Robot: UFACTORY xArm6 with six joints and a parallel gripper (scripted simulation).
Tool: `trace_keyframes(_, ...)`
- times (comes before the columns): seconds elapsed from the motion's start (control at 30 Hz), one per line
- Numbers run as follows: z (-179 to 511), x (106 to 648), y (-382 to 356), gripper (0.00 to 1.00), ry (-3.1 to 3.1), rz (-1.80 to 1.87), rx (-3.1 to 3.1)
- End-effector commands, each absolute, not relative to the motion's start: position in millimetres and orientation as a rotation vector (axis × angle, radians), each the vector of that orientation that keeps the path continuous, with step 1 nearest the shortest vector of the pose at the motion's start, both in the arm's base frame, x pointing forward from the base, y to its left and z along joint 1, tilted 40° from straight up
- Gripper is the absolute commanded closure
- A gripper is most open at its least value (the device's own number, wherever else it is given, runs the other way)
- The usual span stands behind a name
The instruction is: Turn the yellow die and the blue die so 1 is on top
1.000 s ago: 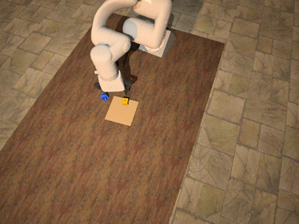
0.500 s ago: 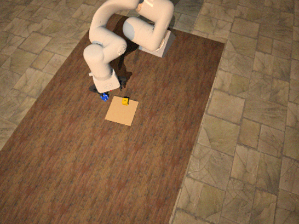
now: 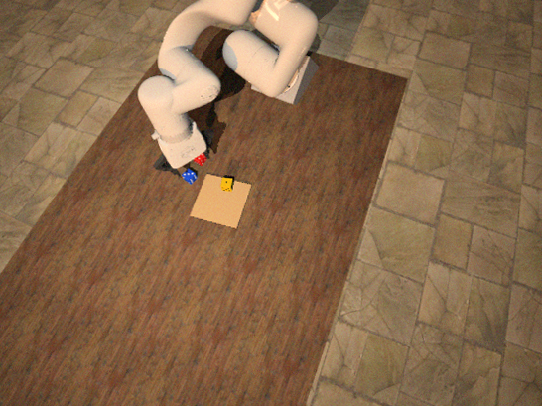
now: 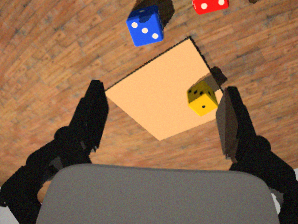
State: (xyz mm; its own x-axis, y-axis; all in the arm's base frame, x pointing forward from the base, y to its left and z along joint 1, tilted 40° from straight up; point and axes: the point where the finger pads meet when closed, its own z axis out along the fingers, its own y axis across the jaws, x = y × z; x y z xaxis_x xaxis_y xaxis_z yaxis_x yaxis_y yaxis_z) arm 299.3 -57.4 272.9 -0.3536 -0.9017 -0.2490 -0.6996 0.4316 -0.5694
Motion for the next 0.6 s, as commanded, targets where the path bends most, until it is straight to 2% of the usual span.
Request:
trace_keyframes(0.0,275.7,302.3,-72.8,0.0,2.028,-0.517,-1.518)
trace_keyframes(0.47,277.3,303.3,-87.7,0.0,1.936,-0.584,-1.645)
trace_keyframes(0.5,277.3,303.3,-87.7,0.53,1.936,-0.584,-1.645)
trace_keyframes(0.57,277.3,303.3,-87.7,0.53,1.936,-0.584,-1.645)
